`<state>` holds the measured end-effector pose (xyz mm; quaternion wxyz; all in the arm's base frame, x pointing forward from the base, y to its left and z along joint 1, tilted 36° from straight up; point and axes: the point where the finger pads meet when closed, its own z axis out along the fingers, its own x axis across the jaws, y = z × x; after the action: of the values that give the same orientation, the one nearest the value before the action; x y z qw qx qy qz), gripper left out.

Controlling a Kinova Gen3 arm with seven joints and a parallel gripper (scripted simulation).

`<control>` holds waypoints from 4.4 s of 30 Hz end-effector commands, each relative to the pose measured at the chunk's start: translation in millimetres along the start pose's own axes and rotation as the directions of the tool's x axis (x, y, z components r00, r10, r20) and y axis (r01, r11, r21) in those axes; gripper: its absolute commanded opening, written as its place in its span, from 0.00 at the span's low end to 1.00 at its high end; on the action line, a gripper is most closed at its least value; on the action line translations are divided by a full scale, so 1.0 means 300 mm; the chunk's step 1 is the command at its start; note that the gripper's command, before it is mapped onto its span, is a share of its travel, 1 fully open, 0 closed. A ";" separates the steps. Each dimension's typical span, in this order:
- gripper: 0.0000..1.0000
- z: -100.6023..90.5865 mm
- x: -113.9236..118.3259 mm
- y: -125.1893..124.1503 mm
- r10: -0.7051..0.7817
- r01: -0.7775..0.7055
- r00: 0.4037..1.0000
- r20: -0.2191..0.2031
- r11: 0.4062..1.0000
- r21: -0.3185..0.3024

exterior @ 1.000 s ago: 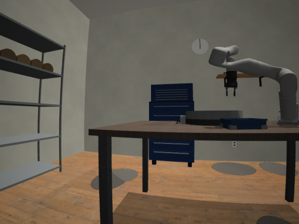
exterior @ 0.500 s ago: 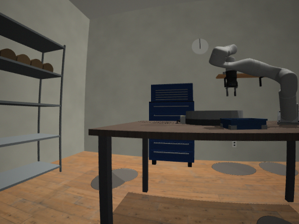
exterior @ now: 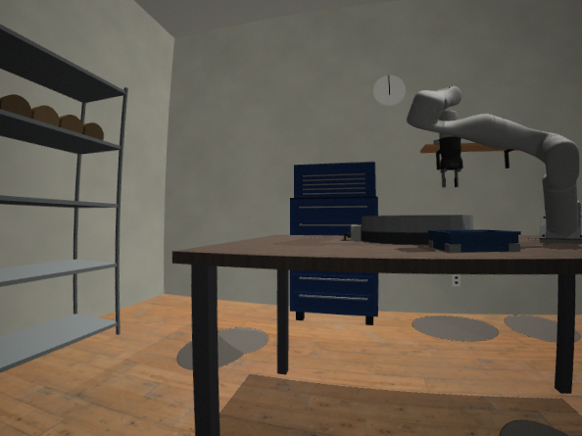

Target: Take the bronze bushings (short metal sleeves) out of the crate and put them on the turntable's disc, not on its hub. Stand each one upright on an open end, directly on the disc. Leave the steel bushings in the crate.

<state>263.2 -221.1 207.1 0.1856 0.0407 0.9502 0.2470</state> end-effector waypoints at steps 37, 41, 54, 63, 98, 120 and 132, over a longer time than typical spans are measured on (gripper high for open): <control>0.39 -0.002 -0.001 0.012 0.009 -0.009 1.000 0.004 1.000 -0.007; 0.39 -0.002 -0.001 0.012 0.009 -0.009 1.000 0.004 1.000 -0.007; 0.39 -0.002 -0.001 0.012 0.009 -0.009 1.000 0.004 1.000 -0.007; 0.39 -0.002 -0.001 0.012 0.009 -0.009 1.000 0.004 1.000 -0.007; 0.76 -0.001 -0.139 -0.129 -0.193 0.181 0.979 0.073 0.972 0.147; 0.76 -0.148 -0.578 -0.354 -0.558 0.394 0.815 0.156 0.731 0.556; 0.76 -0.352 -0.836 -0.412 -0.657 0.296 0.729 0.191 0.554 0.778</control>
<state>447.4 -411.6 305.4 0.4304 -0.1088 0.8765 -0.1862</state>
